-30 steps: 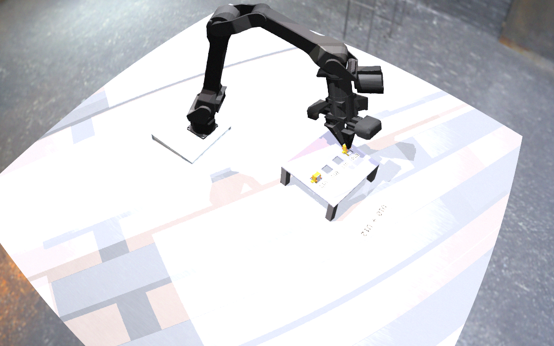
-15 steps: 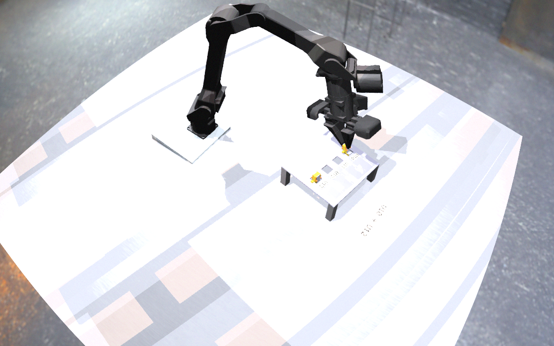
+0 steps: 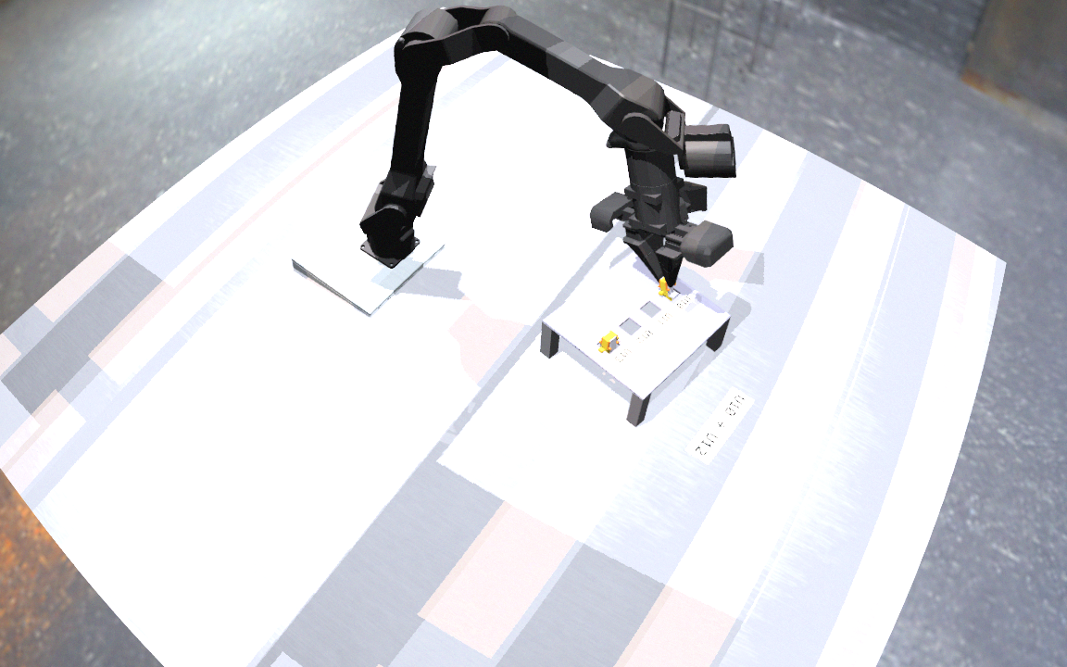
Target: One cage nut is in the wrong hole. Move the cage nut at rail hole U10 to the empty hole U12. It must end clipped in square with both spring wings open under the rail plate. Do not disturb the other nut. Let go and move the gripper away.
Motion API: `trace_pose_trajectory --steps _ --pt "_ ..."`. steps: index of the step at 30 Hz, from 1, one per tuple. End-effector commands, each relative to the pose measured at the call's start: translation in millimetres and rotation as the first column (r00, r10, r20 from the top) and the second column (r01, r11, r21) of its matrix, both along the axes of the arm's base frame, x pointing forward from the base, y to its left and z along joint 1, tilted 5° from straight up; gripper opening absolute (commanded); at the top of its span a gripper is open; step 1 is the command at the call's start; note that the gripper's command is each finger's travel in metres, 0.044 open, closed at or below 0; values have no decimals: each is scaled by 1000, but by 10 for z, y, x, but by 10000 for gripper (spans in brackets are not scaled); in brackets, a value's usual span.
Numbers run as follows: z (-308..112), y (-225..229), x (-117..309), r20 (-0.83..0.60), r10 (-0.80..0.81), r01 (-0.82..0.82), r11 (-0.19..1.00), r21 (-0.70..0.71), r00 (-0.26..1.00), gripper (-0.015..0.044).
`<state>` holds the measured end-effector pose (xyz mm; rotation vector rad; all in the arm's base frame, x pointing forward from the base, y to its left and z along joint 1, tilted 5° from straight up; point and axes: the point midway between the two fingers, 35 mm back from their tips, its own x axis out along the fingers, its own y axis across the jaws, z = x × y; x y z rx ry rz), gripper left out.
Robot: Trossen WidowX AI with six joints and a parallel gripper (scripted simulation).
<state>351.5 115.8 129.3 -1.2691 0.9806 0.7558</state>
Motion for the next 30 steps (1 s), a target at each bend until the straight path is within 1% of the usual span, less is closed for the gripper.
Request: trace_pose_trajectory --steps 1,30 --pt "31 -6 -2 17 -7 7 1000 2 1000 33" --pt "30 -3 -14 47 -7 8 1000 -4 999 33"
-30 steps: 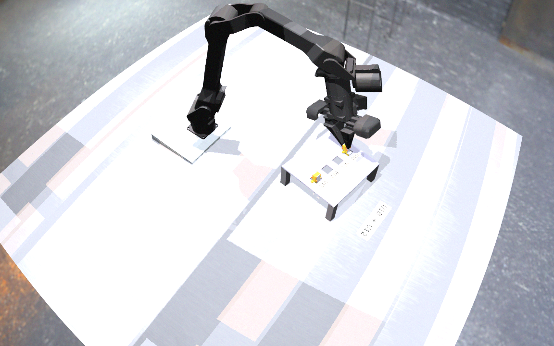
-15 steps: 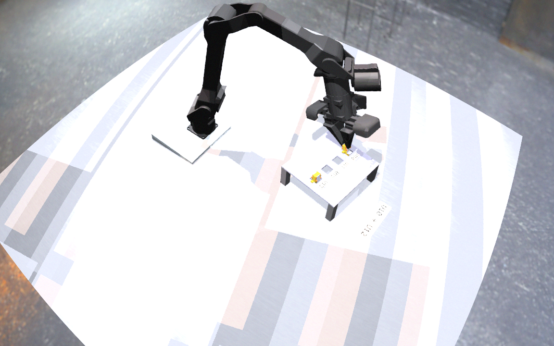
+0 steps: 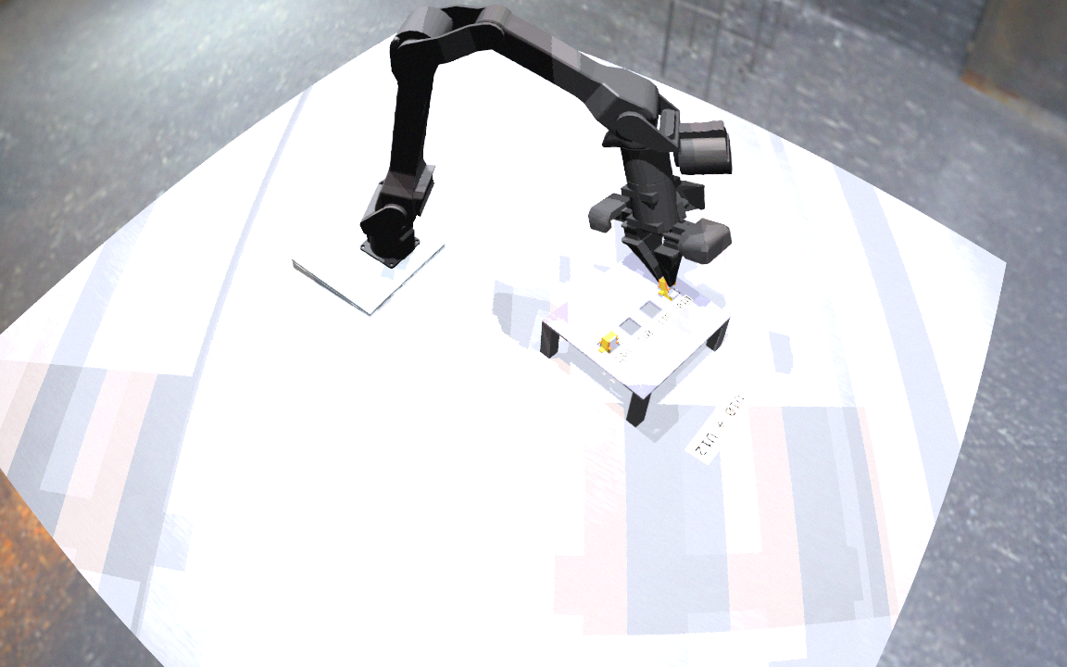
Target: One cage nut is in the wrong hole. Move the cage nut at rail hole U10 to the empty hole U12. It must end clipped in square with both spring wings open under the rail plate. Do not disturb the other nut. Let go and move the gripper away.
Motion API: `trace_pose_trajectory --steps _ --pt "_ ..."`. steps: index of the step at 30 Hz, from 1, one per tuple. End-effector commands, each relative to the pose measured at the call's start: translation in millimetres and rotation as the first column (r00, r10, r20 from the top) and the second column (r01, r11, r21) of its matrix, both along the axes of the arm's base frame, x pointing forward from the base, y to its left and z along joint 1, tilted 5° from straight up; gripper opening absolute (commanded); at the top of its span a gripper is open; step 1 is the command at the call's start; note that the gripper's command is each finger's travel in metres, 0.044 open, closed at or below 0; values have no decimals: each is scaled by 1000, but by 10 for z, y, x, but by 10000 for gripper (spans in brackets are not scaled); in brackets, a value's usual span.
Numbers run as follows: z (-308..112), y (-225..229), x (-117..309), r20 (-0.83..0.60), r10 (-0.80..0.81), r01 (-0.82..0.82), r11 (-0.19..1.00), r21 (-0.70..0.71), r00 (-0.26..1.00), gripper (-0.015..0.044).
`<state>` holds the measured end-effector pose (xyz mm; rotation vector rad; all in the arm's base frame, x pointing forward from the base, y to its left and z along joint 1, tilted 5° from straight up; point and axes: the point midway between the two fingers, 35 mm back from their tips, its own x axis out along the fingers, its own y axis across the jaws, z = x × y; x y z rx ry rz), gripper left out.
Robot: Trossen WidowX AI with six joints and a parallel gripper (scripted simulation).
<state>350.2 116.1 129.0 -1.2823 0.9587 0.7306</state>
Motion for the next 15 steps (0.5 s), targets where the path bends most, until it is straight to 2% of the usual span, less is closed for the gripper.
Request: trace_pose_trajectory --steps 1,15 --pt "32 -5 -1 17 -7 7 1000 2 1000 33" --pt "29 -3 -8 36 -7 7 1000 -1 999 33"
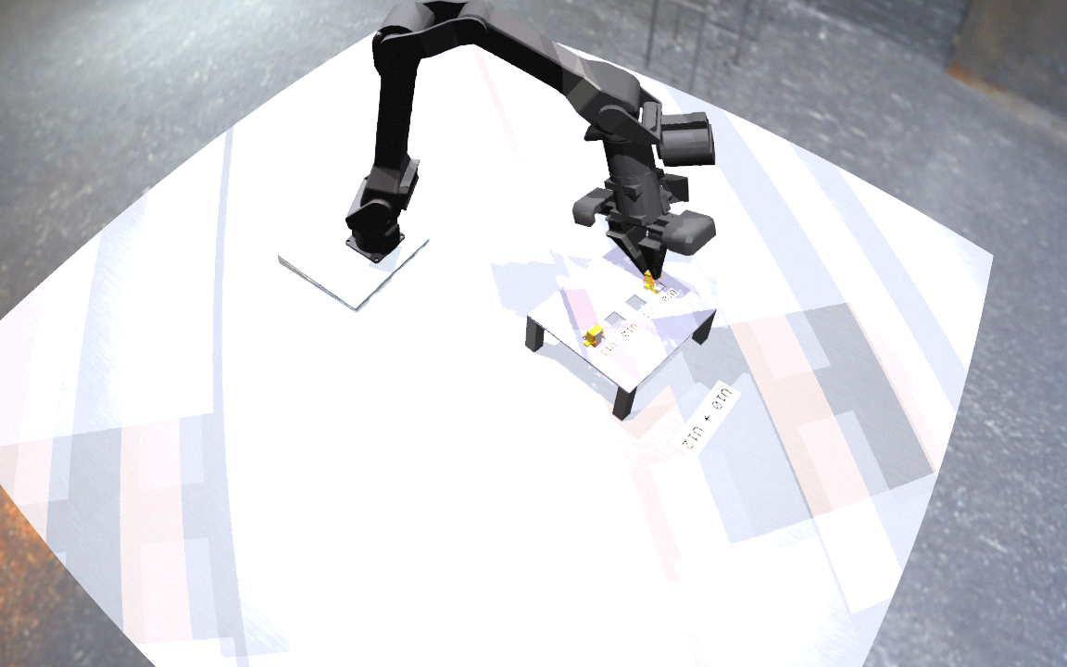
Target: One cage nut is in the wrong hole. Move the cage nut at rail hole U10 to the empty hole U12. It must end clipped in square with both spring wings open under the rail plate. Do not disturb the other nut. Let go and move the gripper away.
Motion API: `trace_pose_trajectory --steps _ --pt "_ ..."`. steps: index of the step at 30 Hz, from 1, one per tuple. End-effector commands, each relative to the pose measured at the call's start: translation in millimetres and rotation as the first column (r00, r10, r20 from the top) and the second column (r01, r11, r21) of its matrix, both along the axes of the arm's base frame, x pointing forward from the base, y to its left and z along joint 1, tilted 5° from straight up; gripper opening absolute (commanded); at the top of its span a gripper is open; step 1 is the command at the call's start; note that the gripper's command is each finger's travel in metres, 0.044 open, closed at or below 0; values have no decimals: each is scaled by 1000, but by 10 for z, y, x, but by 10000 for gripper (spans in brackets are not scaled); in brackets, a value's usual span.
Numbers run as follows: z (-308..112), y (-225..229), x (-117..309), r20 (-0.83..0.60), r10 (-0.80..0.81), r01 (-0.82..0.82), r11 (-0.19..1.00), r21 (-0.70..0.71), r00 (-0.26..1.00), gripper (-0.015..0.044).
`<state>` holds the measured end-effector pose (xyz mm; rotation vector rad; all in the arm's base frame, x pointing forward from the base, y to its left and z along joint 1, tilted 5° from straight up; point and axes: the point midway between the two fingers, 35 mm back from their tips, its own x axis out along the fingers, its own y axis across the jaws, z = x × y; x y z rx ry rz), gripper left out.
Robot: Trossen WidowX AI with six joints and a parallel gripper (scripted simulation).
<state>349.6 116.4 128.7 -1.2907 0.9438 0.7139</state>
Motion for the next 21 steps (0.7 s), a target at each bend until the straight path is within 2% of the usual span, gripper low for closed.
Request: trace_pose_trajectory --steps 1,21 --pt "32 -6 -3 16 -7 7 1000 3 1000 33" --pt "27 -5 -11 38 -7 7 1000 -1 999 33"
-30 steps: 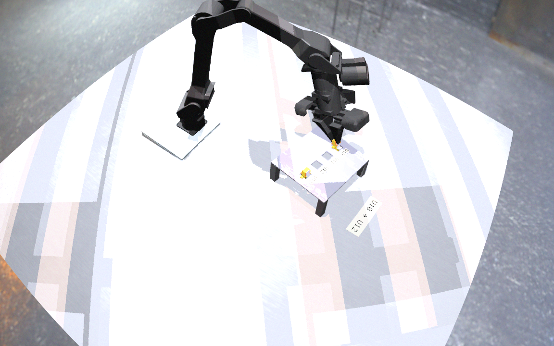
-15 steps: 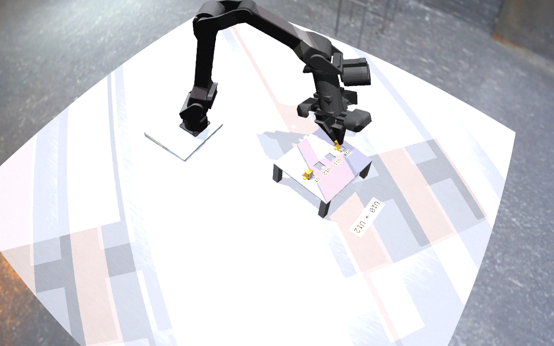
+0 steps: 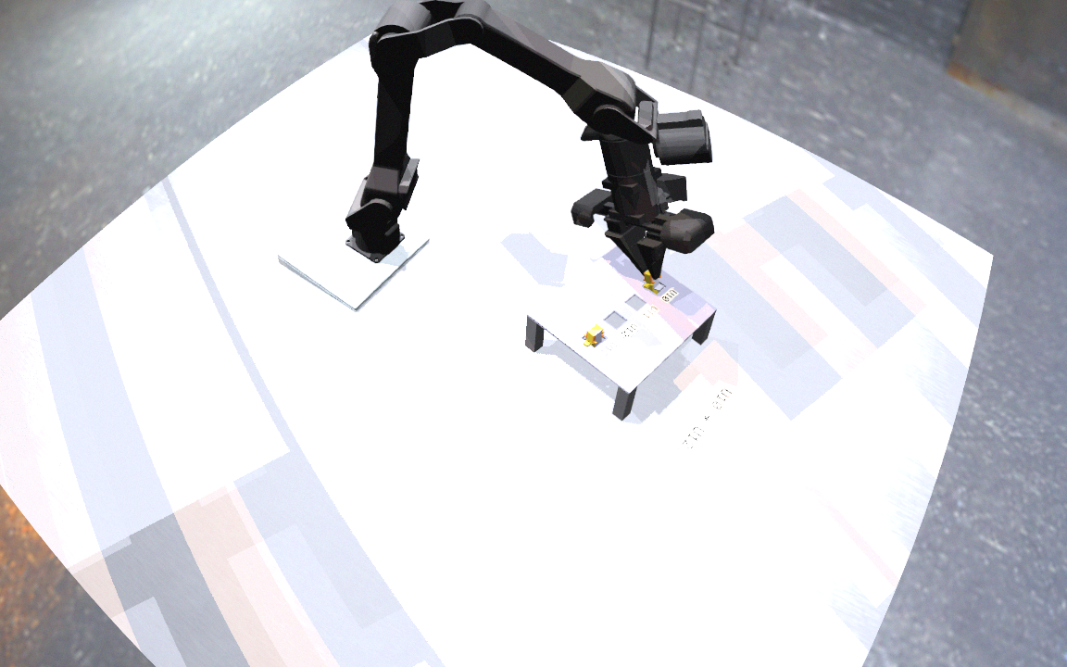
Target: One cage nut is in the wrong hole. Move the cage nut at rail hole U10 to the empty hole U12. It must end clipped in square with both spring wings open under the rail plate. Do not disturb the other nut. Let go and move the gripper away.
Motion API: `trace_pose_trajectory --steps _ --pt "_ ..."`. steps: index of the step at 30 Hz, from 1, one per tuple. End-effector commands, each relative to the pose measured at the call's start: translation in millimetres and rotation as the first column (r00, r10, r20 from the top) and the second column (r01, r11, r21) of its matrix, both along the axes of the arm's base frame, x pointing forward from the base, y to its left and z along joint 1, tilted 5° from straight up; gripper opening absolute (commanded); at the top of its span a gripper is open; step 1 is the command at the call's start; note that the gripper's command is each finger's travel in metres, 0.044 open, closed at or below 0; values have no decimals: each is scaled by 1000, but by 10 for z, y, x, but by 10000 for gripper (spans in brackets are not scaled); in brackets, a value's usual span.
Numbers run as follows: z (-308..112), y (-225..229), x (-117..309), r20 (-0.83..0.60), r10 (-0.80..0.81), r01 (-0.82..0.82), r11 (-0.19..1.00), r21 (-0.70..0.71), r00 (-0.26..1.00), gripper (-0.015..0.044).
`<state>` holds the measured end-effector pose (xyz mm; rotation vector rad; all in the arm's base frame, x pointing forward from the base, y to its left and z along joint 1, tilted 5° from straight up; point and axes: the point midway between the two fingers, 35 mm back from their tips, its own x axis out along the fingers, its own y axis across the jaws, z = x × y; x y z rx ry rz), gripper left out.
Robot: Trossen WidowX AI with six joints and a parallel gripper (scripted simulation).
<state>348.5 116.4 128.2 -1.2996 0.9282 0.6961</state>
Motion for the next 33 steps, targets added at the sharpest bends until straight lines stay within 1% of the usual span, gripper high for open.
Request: trace_pose_trajectory --steps 1,33 --pt "31 -5 -1 17 -7 7 1000 3 1000 33" --pt "22 -1 -17 61 -8 8 1000 -5 998 33"
